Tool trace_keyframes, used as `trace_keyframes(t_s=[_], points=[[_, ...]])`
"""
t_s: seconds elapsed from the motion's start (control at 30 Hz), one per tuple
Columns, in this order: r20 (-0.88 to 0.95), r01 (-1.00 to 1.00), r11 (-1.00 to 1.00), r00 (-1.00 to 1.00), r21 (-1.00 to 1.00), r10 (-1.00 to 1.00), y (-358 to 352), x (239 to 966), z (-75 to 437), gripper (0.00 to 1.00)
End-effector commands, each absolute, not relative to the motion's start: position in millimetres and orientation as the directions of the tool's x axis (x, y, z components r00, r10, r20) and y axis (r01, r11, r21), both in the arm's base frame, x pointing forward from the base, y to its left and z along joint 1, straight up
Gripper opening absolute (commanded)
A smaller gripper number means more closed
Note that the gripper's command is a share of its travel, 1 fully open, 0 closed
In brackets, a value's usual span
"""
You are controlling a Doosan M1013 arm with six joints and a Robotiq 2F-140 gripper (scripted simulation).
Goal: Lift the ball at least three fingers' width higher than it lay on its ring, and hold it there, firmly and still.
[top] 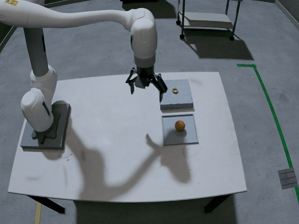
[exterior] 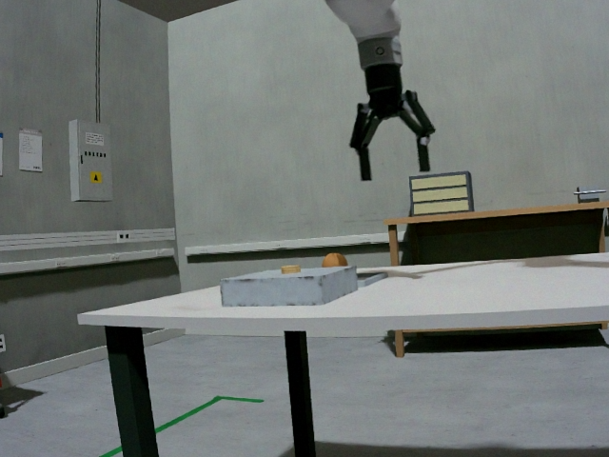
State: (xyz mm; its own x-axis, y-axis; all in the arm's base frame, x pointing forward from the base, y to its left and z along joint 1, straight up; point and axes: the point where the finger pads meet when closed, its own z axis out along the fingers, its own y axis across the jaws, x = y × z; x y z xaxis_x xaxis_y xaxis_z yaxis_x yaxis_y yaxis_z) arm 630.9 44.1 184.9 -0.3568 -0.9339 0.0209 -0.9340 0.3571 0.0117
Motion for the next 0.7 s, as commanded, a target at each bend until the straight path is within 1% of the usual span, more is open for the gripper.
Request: trace_keyframes(t_s=[0.0,0.03,0.07,0.2,0.3,0.33,0.5,0.67], points=[[0.013,-0.961,0.277,-0.277,0.014,-0.961,33.5,669.4,172.0,1.00],[0.012,-0.961,0.275,-0.275,0.014,-0.961,33.1,670.5,171.6,1.00],[0.010,-0.972,0.233,-0.233,0.013,-0.972,26.5,689.4,163.3,1.00],[0.006,-0.989,0.150,-0.150,0.011,-0.989,12.5,725.6,145.4,1.00],[0.006,-0.989,0.146,-0.146,0.011,-0.989,11.8,727.4,144.5,1.00],[0.004,-0.996,0.092,-0.092,0.009,-0.996,2.0,750.0,131.6,1.00],[0.000,-1.000,-0.008,0.008,0.005,-1.000,-17.4,790.0,105.7,1.00],[0.000,-1.000,-0.029,0.029,0.005,-1.000,-21.6,798.1,99.9,1.00]])
